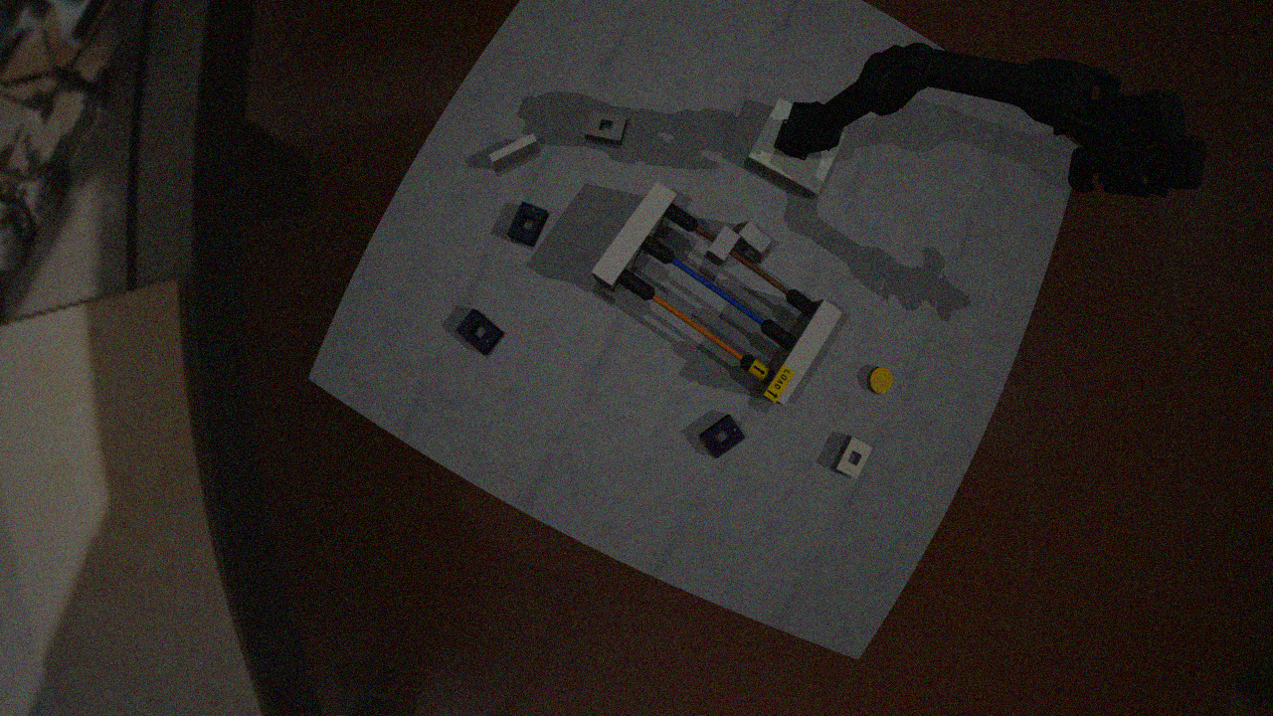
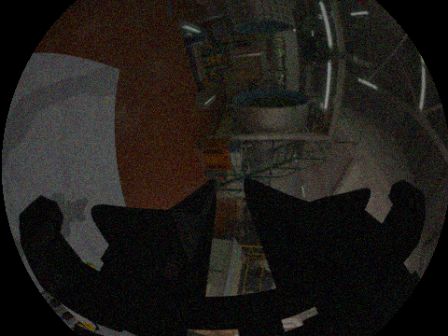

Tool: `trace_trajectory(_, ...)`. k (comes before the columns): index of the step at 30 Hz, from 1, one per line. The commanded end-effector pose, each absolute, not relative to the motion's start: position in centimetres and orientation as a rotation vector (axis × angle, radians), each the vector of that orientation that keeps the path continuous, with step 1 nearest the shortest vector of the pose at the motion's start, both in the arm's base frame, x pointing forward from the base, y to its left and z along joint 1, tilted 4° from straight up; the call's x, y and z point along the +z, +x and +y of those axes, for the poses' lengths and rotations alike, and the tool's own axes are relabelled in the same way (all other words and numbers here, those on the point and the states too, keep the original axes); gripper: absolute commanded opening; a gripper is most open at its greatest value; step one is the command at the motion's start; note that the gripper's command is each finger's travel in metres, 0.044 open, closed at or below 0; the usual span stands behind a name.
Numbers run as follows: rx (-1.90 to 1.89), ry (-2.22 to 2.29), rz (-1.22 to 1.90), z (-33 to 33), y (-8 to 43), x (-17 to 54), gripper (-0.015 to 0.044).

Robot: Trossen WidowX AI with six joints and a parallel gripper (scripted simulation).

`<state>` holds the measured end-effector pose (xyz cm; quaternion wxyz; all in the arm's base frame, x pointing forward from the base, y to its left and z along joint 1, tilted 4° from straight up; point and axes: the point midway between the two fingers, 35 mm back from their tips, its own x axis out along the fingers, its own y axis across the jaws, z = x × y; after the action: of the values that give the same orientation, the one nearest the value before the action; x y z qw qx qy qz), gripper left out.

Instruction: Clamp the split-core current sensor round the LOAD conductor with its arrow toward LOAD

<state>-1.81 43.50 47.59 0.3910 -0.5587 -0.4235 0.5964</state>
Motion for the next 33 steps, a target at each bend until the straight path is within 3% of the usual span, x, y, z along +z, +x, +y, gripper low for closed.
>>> trace_trajectory(1, 1.511, -1.416, -1.065, 43.5, -1.5, 47.6, 0.0136)
trace_trajectory(13, 1.15, -1.091, -0.455, 37.4, 17.4, 45.7, 0.044)
trace_trajectory(23, 0.73, -0.696, -0.135, 24.8, 29.0, 42.0, 0.044)
trace_trajectory(33, 0.281, -0.268, -0.022, 9.4, 33.0, 36.5, 0.044)
